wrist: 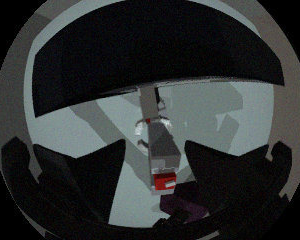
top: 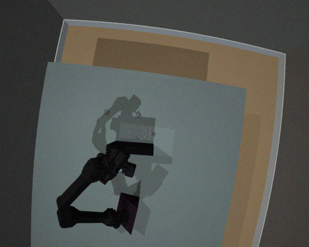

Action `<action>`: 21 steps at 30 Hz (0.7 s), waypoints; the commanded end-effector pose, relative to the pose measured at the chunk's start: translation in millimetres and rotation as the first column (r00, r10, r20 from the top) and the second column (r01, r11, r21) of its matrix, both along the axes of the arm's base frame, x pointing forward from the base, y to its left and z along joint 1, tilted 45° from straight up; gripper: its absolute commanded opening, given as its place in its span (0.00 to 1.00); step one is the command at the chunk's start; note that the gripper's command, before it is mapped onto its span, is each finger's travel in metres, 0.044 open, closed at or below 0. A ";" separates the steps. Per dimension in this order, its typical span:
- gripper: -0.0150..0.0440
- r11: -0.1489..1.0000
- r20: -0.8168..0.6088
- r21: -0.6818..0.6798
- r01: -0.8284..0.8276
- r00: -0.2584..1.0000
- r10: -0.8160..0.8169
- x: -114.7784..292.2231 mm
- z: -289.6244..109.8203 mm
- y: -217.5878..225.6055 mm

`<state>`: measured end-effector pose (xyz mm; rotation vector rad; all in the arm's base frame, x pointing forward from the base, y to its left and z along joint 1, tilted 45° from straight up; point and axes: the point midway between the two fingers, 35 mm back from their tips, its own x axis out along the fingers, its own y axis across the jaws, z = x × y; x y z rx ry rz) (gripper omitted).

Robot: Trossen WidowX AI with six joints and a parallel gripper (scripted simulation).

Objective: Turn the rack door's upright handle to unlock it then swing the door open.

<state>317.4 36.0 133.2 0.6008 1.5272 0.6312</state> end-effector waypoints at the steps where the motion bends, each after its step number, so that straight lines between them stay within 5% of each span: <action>1: 0.74 0.989 -0.139 -0.018 0.144 0.980 -0.145 0.7 0.1 -0.1; 10: 0.74 0.897 -0.417 -0.128 0.423 0.798 -0.435 0.8 0.1 -0.1; 21: 0.74 0.681 -0.634 -0.357 0.639 0.370 -0.679 0.8 0.1 -0.1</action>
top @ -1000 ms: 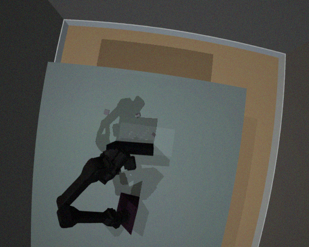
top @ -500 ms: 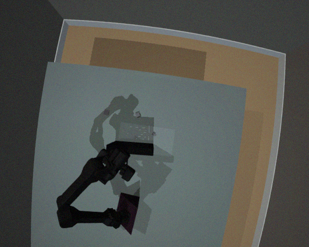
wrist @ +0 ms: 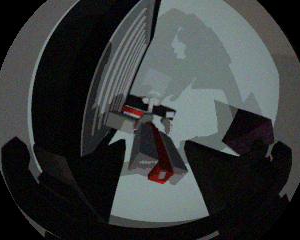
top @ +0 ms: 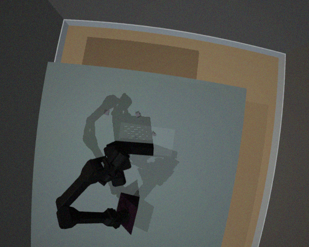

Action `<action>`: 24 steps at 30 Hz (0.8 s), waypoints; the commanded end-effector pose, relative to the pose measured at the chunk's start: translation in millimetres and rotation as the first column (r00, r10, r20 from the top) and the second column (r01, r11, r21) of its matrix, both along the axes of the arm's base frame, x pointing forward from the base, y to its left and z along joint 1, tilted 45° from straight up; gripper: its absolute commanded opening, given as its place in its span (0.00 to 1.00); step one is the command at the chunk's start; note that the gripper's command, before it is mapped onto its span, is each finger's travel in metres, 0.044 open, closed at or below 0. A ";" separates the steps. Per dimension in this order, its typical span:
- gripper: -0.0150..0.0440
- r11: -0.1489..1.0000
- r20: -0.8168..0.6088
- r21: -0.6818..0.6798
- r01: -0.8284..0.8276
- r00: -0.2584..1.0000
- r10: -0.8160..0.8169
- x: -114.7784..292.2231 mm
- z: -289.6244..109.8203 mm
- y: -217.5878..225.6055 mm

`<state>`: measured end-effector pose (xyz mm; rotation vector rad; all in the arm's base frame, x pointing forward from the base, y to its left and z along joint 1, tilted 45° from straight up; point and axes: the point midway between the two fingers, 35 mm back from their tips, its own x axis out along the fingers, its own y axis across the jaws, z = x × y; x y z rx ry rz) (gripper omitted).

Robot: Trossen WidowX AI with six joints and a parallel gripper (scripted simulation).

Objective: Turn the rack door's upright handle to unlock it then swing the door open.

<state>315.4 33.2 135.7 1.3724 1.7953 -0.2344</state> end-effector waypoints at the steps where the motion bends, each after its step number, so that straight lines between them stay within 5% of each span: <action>1: 0.74 0.990 -0.137 -0.019 0.138 0.981 -0.139 2.8 -2.4 2.6; 7: 0.74 0.948 -0.310 -0.073 0.311 0.896 -0.318 2.8 -2.4 2.6; 24: 0.64 0.946 -0.315 -0.075 0.316 0.892 -0.323 2.8 -2.4 2.6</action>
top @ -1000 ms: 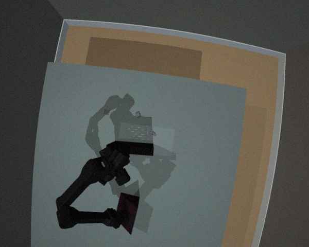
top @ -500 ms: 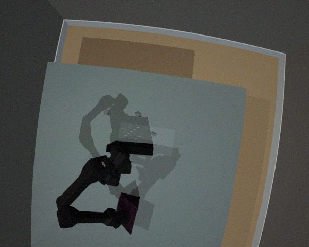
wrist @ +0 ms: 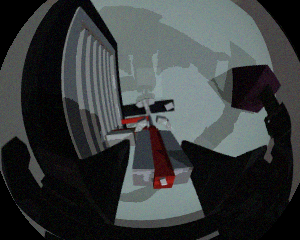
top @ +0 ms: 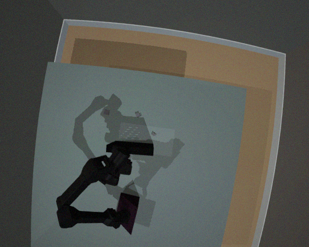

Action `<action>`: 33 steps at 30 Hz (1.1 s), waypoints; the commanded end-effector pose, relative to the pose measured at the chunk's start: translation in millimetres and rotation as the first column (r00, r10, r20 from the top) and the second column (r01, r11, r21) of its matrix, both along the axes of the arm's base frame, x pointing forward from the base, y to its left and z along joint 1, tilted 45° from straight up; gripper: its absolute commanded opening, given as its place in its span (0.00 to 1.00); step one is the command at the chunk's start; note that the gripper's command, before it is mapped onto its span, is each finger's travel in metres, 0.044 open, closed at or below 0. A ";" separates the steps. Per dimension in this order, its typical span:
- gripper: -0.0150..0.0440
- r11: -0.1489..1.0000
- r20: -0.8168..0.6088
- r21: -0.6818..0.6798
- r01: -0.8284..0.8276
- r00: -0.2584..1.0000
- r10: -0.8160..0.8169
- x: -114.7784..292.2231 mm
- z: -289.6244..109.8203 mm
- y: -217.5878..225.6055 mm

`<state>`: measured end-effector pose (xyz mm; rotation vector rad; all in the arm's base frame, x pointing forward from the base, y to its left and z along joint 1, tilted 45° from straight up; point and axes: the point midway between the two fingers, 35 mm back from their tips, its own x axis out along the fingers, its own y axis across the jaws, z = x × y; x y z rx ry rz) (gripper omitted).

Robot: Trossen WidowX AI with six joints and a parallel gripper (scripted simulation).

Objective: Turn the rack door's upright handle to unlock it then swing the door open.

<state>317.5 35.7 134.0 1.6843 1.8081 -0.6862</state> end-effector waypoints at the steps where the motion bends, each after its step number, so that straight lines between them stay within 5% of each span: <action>1: 0.62 1.000 -0.003 0.001 0.004 1.000 -0.004 0.8 -0.7 0.1; 33: 0.28 1.000 -0.003 0.001 0.004 1.000 -0.004 0.8 -0.7 0.1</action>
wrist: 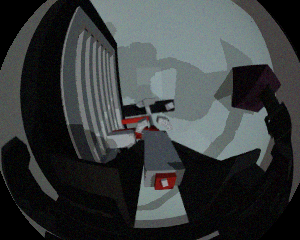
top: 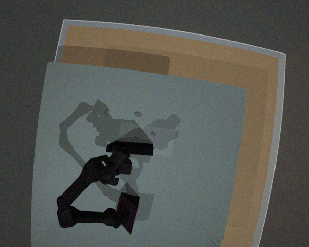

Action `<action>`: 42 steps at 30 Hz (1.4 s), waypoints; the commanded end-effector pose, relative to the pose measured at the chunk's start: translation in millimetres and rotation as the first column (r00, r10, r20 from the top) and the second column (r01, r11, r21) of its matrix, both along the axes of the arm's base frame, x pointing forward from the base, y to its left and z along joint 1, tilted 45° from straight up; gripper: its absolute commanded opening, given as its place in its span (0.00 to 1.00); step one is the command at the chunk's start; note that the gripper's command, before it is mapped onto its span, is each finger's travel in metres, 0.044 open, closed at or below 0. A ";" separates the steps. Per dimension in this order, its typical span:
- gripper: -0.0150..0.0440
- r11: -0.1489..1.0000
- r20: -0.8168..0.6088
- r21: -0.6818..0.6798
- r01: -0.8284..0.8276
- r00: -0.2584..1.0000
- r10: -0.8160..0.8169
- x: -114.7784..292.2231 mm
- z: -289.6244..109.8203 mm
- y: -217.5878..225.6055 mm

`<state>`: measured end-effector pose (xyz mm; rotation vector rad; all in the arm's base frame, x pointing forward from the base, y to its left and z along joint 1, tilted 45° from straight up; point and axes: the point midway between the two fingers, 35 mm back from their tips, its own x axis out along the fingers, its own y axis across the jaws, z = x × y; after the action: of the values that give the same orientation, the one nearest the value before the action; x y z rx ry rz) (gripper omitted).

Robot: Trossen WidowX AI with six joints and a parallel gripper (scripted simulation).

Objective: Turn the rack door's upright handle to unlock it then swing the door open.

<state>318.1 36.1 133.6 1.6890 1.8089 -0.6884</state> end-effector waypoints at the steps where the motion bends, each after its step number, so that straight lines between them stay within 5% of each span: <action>1: 0.28 1.000 0.000 -0.001 0.000 1.000 0.000 0.1 -0.3 -0.3; 42: 0.28 0.883 0.458 -0.090 -0.460 0.768 0.447 -39.2 -25.3 -27.9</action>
<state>280.4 10.6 110.4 1.2609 1.7869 -0.0979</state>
